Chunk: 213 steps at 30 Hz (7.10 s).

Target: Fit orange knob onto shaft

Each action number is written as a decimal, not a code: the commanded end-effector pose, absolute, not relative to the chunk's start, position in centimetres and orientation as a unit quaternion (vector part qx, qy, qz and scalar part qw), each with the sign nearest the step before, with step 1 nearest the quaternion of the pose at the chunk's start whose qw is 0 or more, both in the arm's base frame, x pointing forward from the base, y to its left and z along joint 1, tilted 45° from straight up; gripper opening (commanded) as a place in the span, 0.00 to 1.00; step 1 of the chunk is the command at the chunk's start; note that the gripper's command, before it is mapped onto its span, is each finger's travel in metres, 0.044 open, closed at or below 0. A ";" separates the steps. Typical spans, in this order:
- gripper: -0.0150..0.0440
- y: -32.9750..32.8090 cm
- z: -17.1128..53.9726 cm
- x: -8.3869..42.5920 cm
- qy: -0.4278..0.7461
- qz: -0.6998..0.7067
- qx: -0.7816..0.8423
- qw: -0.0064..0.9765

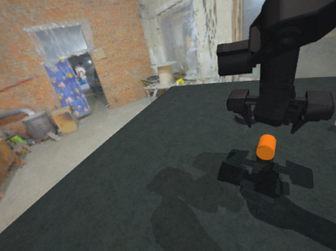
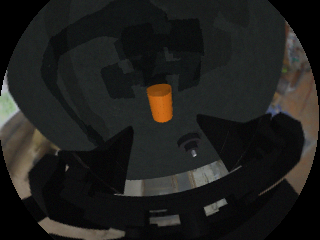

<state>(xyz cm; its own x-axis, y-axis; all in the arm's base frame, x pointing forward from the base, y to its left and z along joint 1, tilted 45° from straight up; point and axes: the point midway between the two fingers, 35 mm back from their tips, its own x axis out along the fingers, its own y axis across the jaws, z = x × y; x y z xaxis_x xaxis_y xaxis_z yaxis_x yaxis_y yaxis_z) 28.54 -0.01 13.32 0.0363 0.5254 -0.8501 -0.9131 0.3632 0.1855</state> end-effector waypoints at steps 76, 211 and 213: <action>0.56 4.4 9.4 29.5 0.459 0.514 -0.226 0.688; 1.00 -8.1 11.7 24.9 0.364 0.542 -0.151 0.743; 1.00 -8.3 11.9 24.9 0.369 0.538 -0.154 0.742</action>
